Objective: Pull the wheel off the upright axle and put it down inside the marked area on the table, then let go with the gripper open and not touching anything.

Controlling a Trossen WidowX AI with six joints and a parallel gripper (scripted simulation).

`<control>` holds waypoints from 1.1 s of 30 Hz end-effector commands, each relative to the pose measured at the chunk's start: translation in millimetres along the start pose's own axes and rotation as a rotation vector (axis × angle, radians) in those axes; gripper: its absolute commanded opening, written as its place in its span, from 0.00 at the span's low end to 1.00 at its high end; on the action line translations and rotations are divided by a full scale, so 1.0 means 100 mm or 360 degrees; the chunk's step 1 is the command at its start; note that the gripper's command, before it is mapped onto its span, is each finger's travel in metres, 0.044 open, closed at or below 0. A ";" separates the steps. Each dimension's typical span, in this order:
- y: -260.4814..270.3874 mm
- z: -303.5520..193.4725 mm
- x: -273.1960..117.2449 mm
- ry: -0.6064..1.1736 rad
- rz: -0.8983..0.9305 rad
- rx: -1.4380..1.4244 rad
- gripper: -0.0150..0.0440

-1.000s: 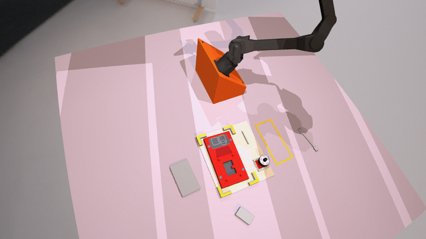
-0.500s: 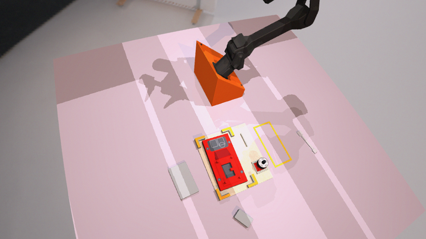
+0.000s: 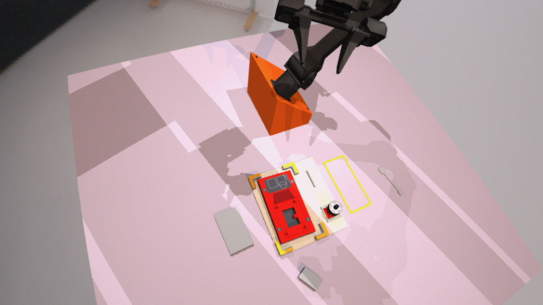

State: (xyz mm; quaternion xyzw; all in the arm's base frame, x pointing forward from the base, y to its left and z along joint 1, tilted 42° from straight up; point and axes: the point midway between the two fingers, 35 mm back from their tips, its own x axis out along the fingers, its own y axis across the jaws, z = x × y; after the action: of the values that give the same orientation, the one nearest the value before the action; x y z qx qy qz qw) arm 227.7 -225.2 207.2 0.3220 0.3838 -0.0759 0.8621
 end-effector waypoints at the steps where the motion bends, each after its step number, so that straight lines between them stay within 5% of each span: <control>1: 0.21 -0.10 0.49 0.0225 0.0101 0.0189 0.76; 12: 1.11 -0.72 1.61 0.0900 0.0105 0.0765 0.76; 21: 1.82 -1.74 2.37 0.1422 -0.0374 0.1347 0.76; 25: 2.01 -2.21 2.55 0.1531 -0.0675 0.1558 0.76; 33: 2.02 -2.21 2.59 0.1533 -0.0690 0.1569 0.76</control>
State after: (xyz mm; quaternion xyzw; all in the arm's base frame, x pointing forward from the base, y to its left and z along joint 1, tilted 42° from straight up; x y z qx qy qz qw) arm 342.5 100.1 14.0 0.5841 0.7012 -0.2557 0.3190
